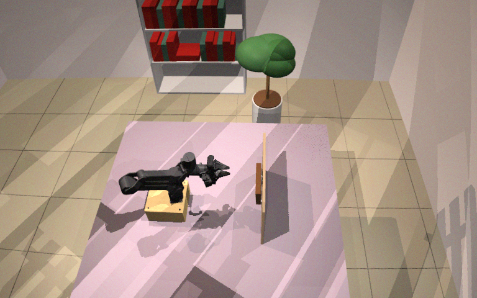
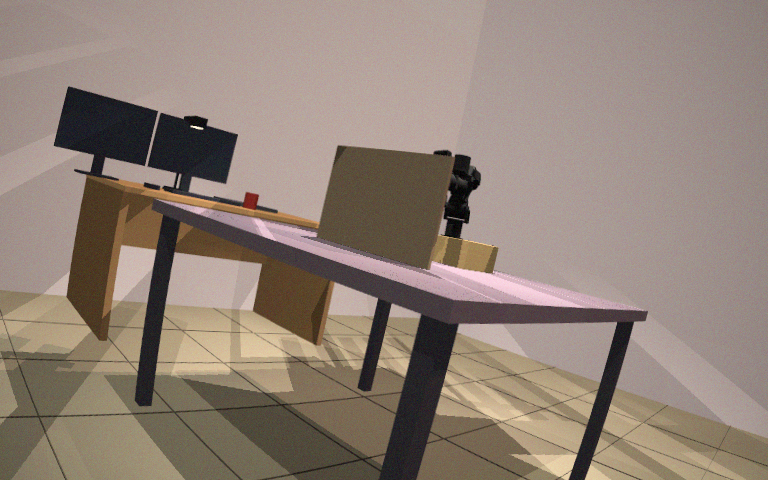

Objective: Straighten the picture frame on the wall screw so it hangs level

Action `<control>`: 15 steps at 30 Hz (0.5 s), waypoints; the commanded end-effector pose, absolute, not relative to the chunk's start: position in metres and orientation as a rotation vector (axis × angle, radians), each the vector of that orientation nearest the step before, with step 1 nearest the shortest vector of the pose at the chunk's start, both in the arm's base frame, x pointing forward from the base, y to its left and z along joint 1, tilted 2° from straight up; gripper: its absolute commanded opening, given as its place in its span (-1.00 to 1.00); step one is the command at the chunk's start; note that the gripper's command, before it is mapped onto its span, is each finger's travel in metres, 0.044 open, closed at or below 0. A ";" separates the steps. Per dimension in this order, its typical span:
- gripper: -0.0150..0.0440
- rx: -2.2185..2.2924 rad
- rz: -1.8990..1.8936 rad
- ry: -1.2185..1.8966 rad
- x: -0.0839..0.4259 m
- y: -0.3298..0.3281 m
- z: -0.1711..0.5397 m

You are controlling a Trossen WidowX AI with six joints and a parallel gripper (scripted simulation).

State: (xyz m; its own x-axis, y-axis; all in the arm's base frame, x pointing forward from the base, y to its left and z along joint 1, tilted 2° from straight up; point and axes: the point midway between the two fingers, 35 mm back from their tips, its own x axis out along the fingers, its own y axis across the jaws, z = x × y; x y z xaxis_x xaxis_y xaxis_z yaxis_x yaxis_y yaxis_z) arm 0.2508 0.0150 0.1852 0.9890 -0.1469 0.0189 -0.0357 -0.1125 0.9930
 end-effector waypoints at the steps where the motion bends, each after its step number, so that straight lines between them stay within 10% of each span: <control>1: 0.39 1.692 -0.089 -0.139 0.266 0.008 0.187; 15: 0.39 1.692 -0.088 -0.139 0.267 0.009 0.187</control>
